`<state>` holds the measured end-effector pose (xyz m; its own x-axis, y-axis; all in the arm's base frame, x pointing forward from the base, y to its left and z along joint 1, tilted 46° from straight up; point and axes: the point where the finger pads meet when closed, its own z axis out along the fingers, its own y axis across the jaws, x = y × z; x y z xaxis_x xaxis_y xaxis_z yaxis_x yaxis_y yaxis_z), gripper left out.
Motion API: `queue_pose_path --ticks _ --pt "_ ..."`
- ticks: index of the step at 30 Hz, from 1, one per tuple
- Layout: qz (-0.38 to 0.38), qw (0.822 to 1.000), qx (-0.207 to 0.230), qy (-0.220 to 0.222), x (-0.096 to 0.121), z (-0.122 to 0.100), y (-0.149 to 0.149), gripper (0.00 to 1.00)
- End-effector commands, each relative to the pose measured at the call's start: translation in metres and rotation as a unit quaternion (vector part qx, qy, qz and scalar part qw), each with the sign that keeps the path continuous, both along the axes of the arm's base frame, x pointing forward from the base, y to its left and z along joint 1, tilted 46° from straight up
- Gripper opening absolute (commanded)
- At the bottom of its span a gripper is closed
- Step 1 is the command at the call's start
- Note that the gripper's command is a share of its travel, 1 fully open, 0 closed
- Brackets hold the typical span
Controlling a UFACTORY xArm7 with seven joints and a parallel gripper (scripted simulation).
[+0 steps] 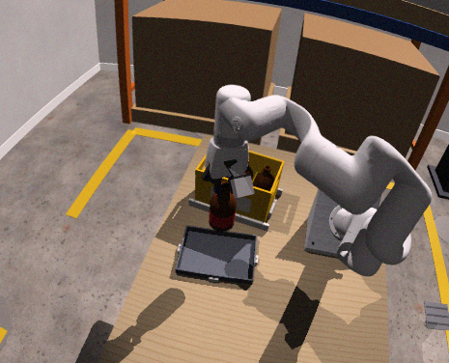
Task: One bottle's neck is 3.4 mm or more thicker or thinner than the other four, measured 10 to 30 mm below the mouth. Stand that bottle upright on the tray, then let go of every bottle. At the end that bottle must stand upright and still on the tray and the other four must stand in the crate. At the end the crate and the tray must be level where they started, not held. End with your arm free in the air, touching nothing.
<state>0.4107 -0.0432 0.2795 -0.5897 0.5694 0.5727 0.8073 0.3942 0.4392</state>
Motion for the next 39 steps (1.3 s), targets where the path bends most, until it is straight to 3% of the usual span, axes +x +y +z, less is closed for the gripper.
queue_pose_path --ticks 1,39 --pt "-0.002 1.000 -0.001 -0.002 0.001 -0.005 0.005 0.00" --pt "-0.002 1.000 -0.001 -0.002 0.004 -0.071 0.074 0.00"
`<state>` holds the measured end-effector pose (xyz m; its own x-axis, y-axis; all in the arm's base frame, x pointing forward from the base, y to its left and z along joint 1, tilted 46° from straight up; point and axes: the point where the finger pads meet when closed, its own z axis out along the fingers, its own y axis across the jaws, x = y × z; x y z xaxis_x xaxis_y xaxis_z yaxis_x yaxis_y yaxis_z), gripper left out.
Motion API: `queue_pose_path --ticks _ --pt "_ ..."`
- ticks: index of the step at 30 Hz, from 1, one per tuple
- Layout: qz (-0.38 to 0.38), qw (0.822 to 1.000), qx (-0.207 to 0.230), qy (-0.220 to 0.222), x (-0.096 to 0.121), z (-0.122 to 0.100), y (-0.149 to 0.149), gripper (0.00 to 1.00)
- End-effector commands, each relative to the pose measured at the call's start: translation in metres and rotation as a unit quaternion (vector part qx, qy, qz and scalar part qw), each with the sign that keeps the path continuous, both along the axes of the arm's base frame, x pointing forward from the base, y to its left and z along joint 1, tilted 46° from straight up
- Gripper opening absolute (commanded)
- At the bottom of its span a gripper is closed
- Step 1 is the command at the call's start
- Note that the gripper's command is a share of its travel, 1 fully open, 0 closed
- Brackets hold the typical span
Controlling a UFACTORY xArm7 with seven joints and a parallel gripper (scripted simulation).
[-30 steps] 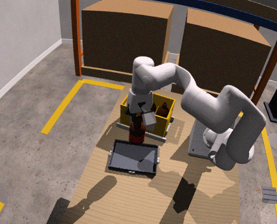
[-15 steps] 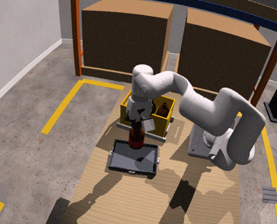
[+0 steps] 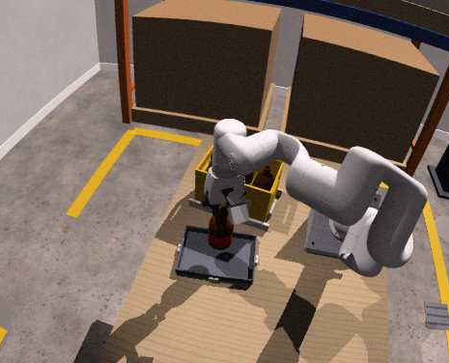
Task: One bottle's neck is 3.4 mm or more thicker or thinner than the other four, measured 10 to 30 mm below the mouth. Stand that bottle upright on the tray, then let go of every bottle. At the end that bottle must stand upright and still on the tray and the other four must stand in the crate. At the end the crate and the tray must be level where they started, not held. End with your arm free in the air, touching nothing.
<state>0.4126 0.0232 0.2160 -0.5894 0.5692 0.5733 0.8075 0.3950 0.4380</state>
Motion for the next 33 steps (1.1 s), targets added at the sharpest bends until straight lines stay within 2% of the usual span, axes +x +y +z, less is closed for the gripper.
queue_pose_path --ticks 1,18,33 --pt "-0.002 1.000 -0.001 -0.002 0.002 -0.010 0.009 0.00" --pt "-0.002 1.000 -0.001 -0.002 0.003 -0.031 0.032 0.00" --pt "-0.002 1.000 -0.001 -0.002 0.003 -0.038 0.039 0.00"
